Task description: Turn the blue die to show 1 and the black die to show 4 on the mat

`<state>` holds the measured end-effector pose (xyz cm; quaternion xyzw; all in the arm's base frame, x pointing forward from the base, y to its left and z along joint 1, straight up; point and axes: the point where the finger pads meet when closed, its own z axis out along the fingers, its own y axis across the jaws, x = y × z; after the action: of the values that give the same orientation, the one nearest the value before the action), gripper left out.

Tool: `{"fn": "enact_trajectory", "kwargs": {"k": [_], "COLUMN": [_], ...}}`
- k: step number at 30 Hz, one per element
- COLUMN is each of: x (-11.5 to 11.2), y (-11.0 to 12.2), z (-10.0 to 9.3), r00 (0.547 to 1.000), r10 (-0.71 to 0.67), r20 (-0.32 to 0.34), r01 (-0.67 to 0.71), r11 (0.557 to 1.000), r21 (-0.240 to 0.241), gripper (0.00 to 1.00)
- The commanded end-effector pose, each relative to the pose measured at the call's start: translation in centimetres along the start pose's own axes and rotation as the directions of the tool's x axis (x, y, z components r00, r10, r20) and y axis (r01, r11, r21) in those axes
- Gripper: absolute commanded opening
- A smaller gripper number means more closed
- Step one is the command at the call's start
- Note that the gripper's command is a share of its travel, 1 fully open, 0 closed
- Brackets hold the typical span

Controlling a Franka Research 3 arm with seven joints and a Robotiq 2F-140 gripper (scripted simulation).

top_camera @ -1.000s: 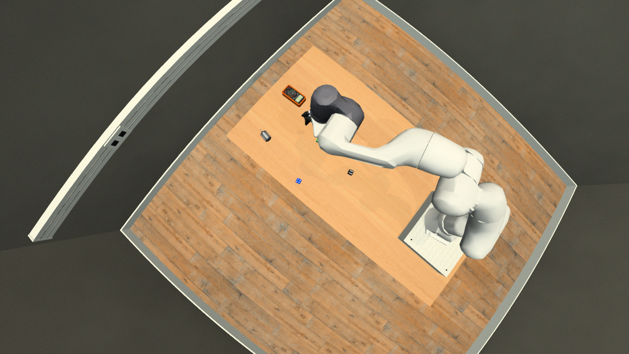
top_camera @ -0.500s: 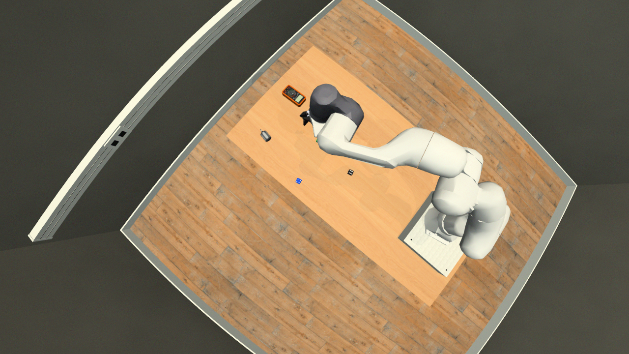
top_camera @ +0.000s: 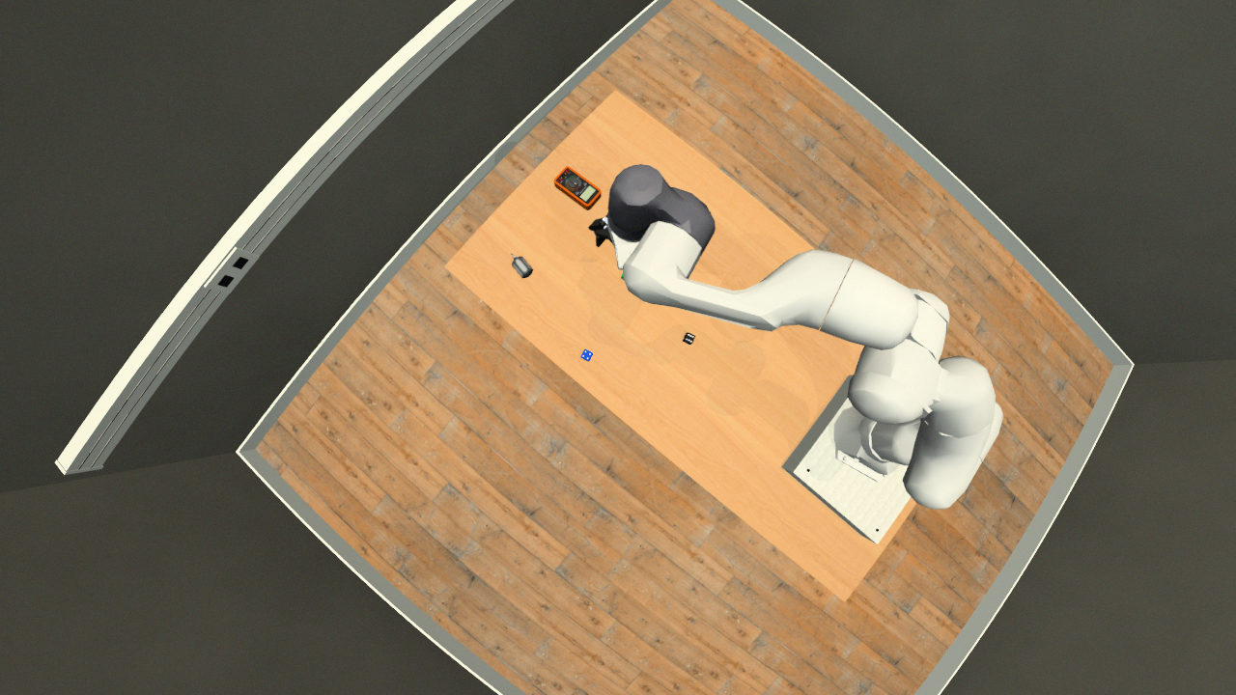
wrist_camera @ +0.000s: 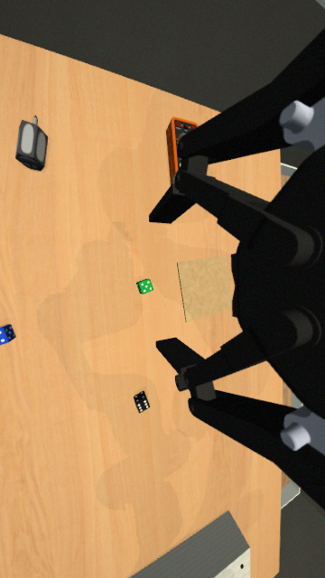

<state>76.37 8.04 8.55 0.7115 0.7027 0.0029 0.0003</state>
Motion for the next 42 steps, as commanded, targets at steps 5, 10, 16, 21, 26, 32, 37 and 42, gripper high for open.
{"fn": "enact_trajectory", "kwargs": {"k": [5, 10, 16, 21, 26, 32, 37, 42], "x": [-0.1, -0.1, -0.1, -0.2, -0.2, -0.2, -0.2, -0.2], "y": [0.0, 0.0, 0.0, 0.0, 0.0, 0.0, 0.0, 0.0], "z": [0.4, 1.7, 5.7, 8.2, 8.9, 9.0, 9.0, 9.0], "r00": [1.000, 1.000, 1.000, 1.000, 1.000, 1.000, 1.000, 1.000], "r10": [-0.009, -0.009, -0.009, -0.009, -0.009, -0.009, -0.009, -0.009], "r20": [0.002, 0.002, 0.002, 0.002, 0.002, 0.002, 0.002, 0.002], "r01": [0.009, 0.009, 0.009, 0.009, 0.009, 0.009, 0.009, 0.009], "r11": [1.000, 1.000, 1.000, 1.000, 1.000, 1.000, 1.000, 1.000], "r21": [0.002, 0.002, 0.002, 0.002, 0.002, 0.002, 0.002, 0.002], "gripper": [1.00, 1.00, 1.00, 1.00, 1.00, 1.00, 1.00, 1.00]}}
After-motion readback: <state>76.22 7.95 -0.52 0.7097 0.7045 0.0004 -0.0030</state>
